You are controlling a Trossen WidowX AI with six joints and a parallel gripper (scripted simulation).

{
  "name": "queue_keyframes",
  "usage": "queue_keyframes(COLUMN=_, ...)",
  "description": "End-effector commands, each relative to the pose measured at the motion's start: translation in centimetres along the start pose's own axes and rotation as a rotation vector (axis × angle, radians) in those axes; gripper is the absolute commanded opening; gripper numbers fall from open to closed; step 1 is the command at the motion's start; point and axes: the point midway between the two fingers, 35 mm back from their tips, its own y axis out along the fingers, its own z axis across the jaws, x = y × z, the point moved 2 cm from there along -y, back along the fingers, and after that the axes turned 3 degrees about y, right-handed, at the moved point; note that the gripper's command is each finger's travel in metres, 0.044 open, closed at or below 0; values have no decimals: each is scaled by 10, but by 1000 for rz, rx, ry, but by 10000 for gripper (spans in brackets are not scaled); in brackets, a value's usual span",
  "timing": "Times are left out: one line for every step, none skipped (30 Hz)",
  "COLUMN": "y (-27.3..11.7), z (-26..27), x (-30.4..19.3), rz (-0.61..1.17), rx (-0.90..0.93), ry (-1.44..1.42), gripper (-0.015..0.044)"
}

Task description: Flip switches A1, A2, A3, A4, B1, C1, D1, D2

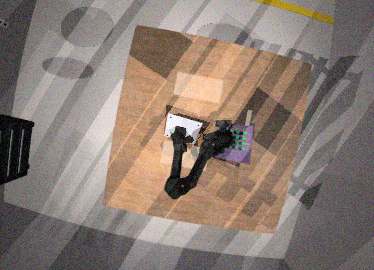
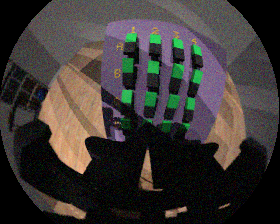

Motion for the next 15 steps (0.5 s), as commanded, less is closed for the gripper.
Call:
queue_keyframes(y=1, z=1, x=0, rz=1, rx=4, ry=-3, gripper=0)
queue_keyframes(y=1, z=1, x=0, rz=1, rx=4, ry=-3, gripper=0)
queue_keyframes(y=1, z=1, x=0, rz=1, rx=4, ry=-3, gripper=0)
queue_keyframes(y=1, z=1, x=0, rz=1, rx=4, ry=-3, gripper=0)
queue_keyframes(y=-1, z=0, x=0, rz=1, rx=1, ry=-1, gripper=0)
queue_keyframes(y=-8, z=1, x=0, rz=0, rx=3, ry=0, gripper=0)
queue_keyframes(y=-18, z=3, x=1, rz=-3, rx=6, ry=-1, gripper=0)
queue_keyframes(y=-31, z=3, x=0, rz=-7, rx=9, ry=-1, gripper=0)
queue_keyframes(y=-45, z=3, x=-1, rz=-12, rx=10, ry=-2, gripper=0)
queue_keyframes(y=-56, z=2, x=-2, rz=-17, rx=10, ry=-3, gripper=0)
queue_keyframes(y=-62, z=1, x=-3, rz=-21, rx=10, ry=-3, gripper=0)
queue_keyframes(y=-64, z=1, x=-3, rz=-22, rx=9, ry=-4, gripper=0)
queue_keyframes(y=-64, z=1, x=-3, rz=-22, rx=9, ry=-4, gripper=0)
queue_keyframes(y=-64, z=1, x=-3, rz=-22, rx=9, ry=-4, gripper=0)
queue_keyframes(y=-64, z=1, x=-3, rz=-22, rx=9, ry=-4, gripper=0)
